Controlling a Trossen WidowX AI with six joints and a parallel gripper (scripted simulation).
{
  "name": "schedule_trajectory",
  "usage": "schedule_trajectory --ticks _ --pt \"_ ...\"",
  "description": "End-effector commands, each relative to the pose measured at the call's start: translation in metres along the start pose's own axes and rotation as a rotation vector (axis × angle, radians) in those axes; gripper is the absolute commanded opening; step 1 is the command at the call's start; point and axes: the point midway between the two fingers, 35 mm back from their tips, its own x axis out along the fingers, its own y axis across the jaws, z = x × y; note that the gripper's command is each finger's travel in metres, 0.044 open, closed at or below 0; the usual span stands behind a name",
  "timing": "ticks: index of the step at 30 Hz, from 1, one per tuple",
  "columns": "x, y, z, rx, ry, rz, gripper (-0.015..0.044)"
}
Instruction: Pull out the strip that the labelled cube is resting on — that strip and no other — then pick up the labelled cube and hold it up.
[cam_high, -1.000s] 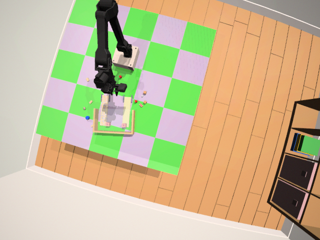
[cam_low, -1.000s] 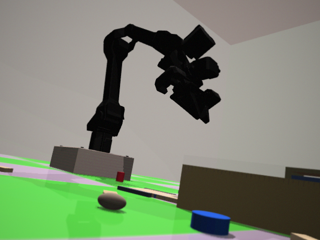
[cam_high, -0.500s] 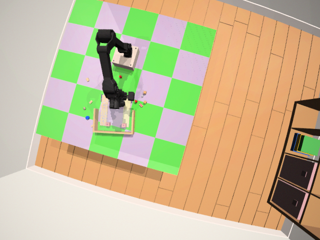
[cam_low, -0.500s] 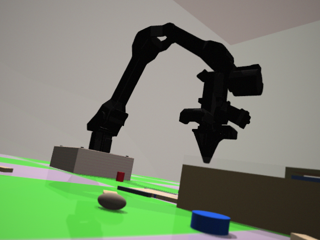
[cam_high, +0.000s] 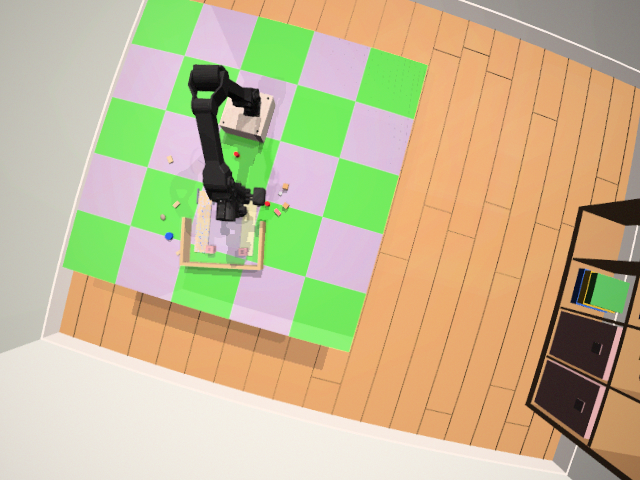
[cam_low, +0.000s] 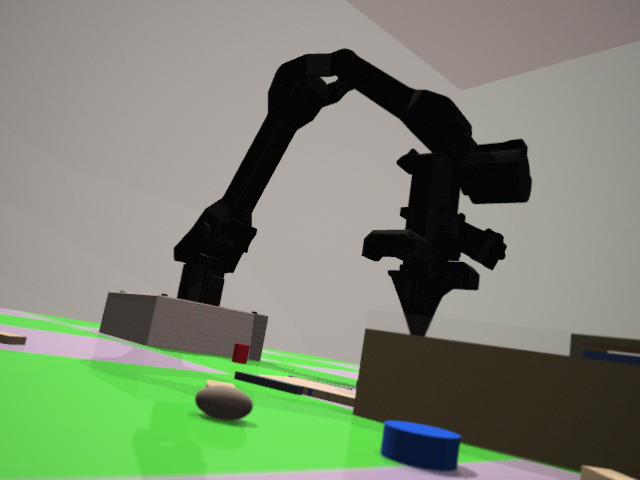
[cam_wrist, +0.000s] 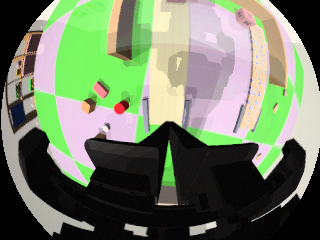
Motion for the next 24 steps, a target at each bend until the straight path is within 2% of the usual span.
schedule_trajectory --ticks 1,24 --pt "0.010 0.001 -0.002 0.007 0.012 0.002 0.0000" --pt "0.048 0.002 -0.002 0.007 0.012 0.002 0.0000"
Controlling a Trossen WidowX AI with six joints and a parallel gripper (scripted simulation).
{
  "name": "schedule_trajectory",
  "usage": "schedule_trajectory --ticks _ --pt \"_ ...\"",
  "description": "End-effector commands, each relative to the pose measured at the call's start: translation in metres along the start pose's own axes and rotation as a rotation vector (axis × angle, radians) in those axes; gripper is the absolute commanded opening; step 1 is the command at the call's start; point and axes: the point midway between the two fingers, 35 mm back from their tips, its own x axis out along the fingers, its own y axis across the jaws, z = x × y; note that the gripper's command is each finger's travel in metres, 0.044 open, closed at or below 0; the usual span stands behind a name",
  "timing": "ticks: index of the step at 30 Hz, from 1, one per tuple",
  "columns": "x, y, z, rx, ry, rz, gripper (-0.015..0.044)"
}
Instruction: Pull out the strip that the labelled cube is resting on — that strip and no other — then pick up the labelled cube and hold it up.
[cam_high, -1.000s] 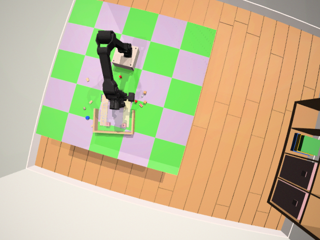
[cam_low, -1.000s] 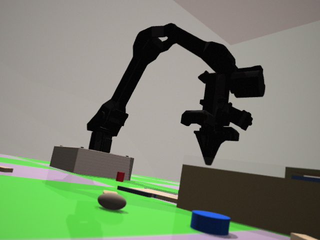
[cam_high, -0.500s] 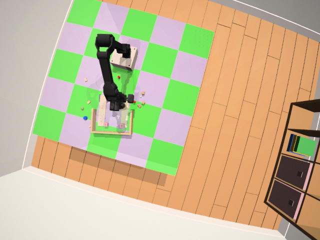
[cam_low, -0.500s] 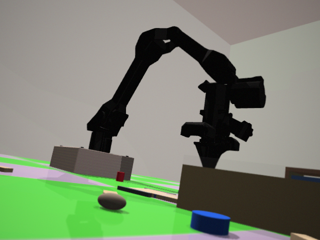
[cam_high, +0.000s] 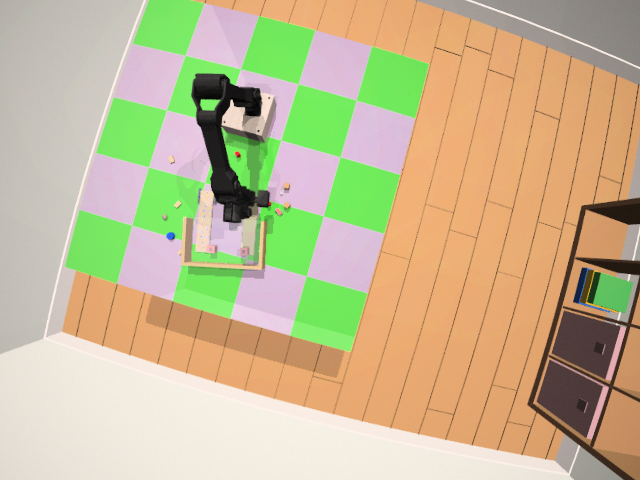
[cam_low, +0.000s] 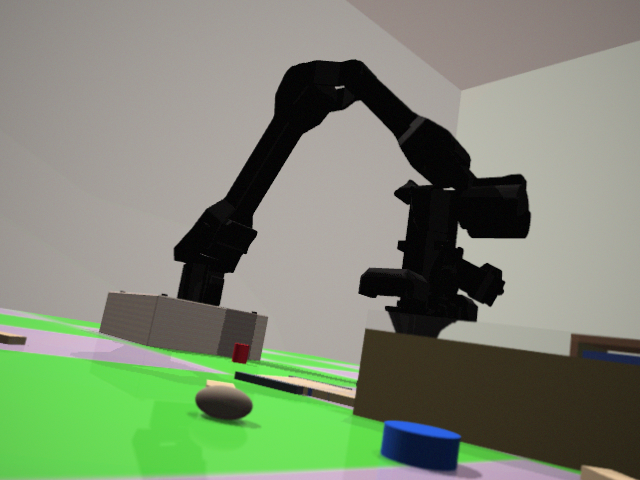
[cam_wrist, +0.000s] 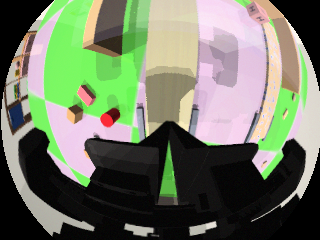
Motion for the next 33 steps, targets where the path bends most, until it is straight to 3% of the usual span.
schedule_trajectory --ticks 1,33 --pt "0.0098 0.0006 -0.0032 0.007 0.012 0.002 0.0000" --pt "0.0163 0.0008 -0.0034 0.007 0.012 0.002 0.0000"
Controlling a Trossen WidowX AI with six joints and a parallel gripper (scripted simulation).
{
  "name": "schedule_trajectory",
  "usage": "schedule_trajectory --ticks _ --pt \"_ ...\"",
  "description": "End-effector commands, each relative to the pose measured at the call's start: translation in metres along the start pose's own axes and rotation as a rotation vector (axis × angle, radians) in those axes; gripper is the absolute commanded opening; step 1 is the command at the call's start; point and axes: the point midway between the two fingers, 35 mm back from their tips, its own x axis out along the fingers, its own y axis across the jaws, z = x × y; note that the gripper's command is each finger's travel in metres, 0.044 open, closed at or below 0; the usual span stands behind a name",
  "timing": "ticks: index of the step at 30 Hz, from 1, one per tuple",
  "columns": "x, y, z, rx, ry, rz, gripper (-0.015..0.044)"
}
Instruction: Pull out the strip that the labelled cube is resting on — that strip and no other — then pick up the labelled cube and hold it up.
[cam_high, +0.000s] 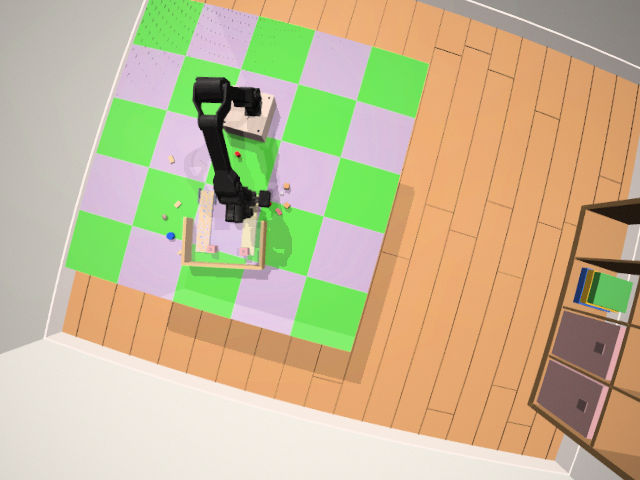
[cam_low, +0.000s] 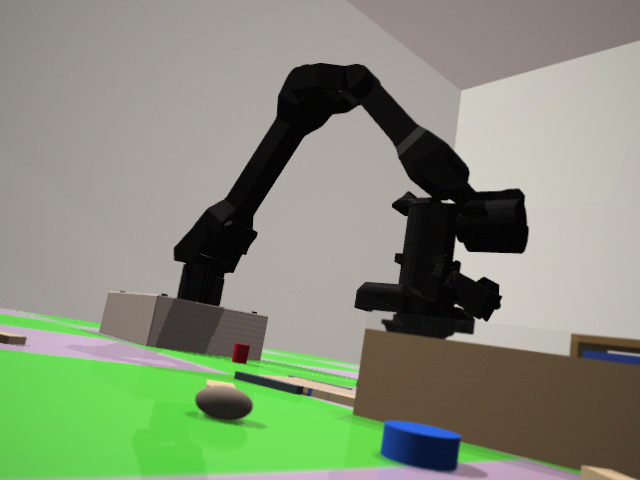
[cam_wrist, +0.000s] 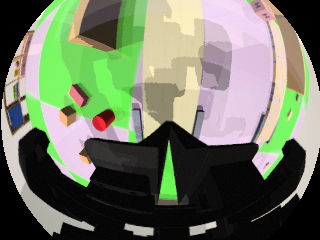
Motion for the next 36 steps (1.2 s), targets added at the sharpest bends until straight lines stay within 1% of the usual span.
schedule_trajectory --ticks 1,36 --pt "0.0011 0.0004 -0.0002 0.007 0.000 0.002 0.0000" --pt "0.0043 0.0005 0.0005 0.007 0.000 0.002 0.0000"
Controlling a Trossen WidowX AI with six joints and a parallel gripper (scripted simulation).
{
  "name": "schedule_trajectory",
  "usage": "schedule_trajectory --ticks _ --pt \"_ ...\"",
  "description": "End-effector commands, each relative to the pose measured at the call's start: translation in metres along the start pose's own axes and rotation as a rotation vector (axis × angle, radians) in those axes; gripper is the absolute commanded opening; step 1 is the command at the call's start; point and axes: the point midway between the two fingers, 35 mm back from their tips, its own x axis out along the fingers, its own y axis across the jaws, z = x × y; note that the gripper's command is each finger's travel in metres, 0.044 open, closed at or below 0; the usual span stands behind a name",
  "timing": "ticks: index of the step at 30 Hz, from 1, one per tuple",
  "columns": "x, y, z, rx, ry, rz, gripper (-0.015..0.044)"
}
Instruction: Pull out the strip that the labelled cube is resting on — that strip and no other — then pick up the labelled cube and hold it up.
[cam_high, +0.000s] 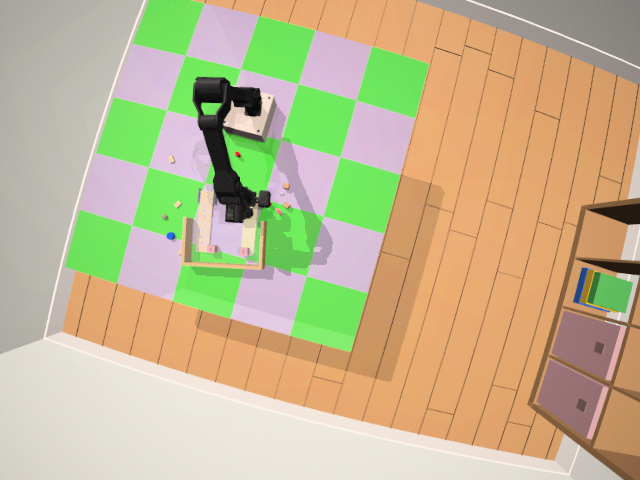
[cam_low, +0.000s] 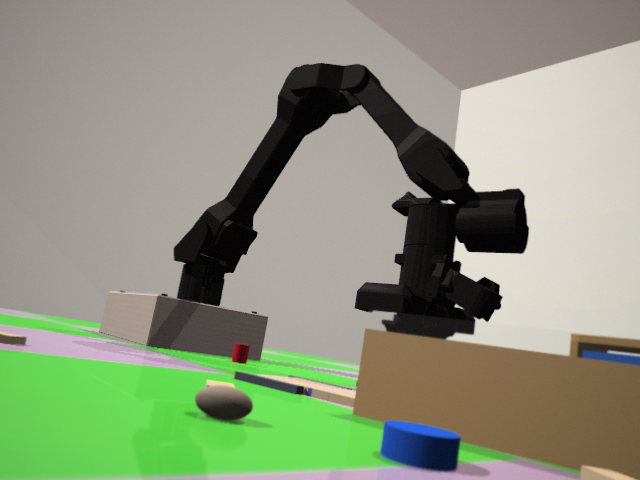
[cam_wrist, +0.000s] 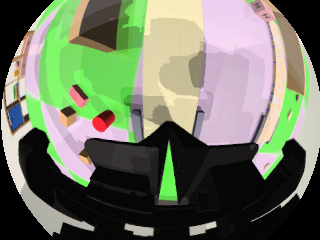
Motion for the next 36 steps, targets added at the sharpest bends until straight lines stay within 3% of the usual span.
schedule_trajectory --ticks 1,36 --pt "0.003 0.000 0.000 0.007 0.002 0.002 0.0000" --pt "0.006 -0.001 -0.037 0.006 0.005 0.002 0.0000"
